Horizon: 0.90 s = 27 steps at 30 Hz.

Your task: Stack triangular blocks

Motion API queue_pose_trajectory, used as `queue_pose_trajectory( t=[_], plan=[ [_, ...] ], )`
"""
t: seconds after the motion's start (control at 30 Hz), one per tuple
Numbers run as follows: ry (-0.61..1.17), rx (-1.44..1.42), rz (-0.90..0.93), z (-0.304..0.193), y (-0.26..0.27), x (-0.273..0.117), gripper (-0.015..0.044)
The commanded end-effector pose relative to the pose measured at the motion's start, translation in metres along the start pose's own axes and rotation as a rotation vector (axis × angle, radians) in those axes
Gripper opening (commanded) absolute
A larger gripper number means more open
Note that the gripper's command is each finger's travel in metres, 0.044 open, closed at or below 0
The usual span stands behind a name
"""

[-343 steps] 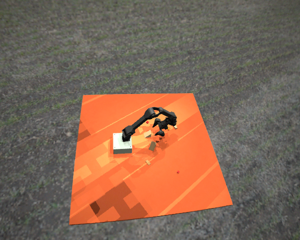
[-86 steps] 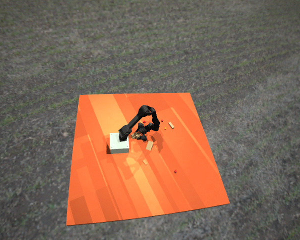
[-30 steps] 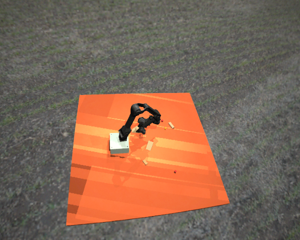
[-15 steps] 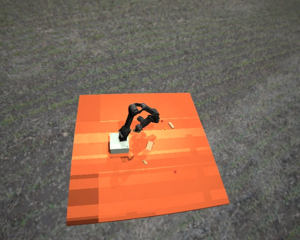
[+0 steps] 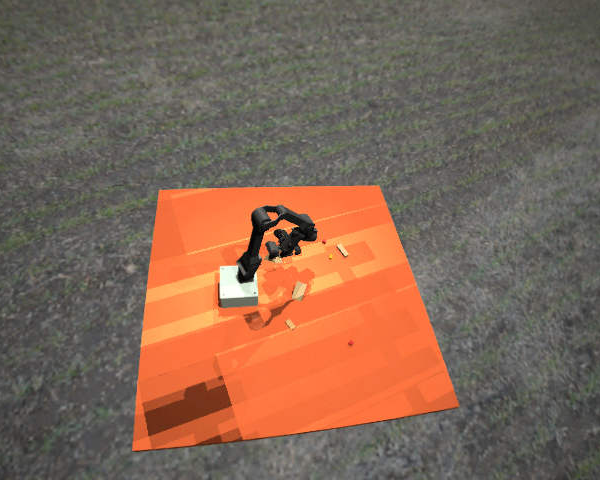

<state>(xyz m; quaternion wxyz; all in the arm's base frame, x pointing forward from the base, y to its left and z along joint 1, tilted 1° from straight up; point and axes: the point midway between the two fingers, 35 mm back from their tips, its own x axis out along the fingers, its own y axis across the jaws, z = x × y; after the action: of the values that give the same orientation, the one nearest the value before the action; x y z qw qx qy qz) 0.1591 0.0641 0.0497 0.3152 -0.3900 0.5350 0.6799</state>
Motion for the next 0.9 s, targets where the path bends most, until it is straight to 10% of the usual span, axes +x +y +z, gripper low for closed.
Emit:
queue_pose_trajectory(
  t=[0.0,0.87],
  plan=[
    [0.006,0.124,-0.019,-0.0001,0.0021,0.0002,0.0000],
    [-0.026,0.988,-0.149,-0.0005,0.0081,0.0005,0.0000]
  ],
)
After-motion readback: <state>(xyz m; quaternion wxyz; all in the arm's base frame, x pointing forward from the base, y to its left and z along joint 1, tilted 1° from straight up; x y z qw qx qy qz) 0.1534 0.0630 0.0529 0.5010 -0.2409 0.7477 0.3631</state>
